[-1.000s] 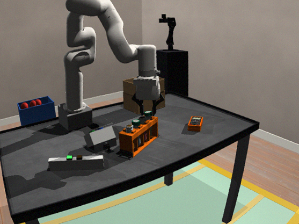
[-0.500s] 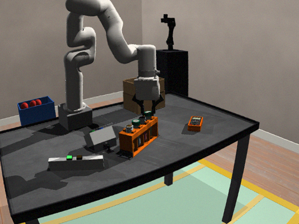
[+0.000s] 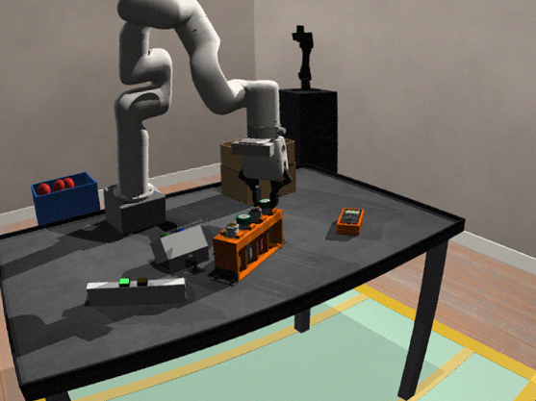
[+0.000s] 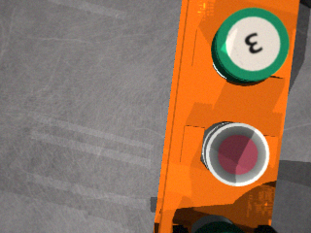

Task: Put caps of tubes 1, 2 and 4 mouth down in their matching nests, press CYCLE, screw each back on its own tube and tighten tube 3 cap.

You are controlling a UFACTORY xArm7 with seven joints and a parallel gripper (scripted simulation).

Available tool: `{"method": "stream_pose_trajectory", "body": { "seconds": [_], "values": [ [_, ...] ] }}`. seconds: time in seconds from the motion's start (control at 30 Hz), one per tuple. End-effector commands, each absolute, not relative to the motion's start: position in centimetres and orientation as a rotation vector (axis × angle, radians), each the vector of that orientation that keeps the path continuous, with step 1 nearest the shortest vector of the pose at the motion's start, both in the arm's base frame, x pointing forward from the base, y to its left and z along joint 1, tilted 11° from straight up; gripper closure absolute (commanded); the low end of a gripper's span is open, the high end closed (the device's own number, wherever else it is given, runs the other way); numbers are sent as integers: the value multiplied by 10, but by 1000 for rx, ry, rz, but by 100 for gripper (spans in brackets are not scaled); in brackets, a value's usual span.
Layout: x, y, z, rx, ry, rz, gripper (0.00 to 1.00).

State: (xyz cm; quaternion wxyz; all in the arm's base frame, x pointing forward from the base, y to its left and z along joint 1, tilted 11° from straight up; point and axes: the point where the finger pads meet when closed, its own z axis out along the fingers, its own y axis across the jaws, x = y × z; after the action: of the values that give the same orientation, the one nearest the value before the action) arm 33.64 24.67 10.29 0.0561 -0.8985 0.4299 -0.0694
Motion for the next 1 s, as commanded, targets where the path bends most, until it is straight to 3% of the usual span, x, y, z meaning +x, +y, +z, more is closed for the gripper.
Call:
{"method": "stream_pose_trajectory", "body": {
  "seconds": [0.0,0.6,0.63,0.97],
  "values": [
    [337,248,104,-2632,1473,-222,100],
    [337,248,103,-2283,1935,-182,100],
    [337,248,103,-2283,1935,-182,54],
    [337,248,103,-2283,1935,-182,54]
  ]
}}
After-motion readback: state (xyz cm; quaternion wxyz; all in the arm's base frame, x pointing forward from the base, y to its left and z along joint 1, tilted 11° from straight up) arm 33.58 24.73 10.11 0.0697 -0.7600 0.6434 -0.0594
